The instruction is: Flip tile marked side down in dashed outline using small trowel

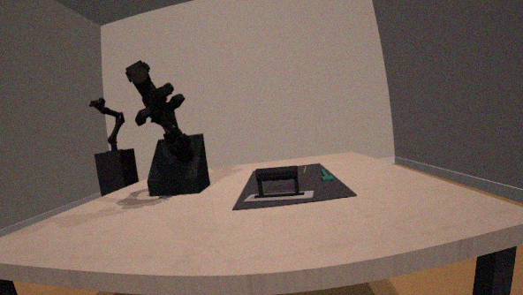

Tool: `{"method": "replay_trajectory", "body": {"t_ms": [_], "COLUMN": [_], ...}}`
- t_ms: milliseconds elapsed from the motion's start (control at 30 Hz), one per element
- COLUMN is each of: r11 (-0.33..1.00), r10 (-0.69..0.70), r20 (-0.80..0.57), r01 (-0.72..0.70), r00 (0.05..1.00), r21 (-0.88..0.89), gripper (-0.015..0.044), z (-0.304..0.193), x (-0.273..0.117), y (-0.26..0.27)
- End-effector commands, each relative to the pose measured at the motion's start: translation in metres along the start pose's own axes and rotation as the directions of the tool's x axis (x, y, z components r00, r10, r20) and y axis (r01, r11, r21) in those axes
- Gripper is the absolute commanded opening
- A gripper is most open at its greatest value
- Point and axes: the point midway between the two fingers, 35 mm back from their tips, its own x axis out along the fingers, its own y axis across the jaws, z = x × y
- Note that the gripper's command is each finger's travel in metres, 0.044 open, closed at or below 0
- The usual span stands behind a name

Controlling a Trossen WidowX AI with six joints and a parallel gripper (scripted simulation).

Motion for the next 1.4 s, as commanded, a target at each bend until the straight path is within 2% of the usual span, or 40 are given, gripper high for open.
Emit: {"method": "replay_trajectory", "body": {"t_ms": [0, 300, 433, 900, 1233, 1367], "r11": [1.0, 1.0, 1.0, 1.0, 1.0, 0.997], "r10": [0.0, 0.0, 0.0, 0.0, 0.027, 0.069], "r20": [0.0, 0.0, 0.0, 0.0, -0.039, -0.115], "r01": [0.0, 0.0, 0.0, 0.0, -0.027, -0.071], "r00": [1.0, 1.0, 1.0, 1.0, 0.999, 0.991], "r21": [0.0, 0.0, 0.0, 0.0, -0.002, -0.014], "gripper": [0.01, 0.01, 0.0, 0.0, 0.0258, 0.027], "z": [0.0, 0.0, 0.0, 0.0, 0.012, 0.036], "x": [0.0, 0.0, 0.0, 0.0, 0.005, 0.022], "y": [0.0, 0.0, 0.0, 0.0, -0.012, -0.03]}}
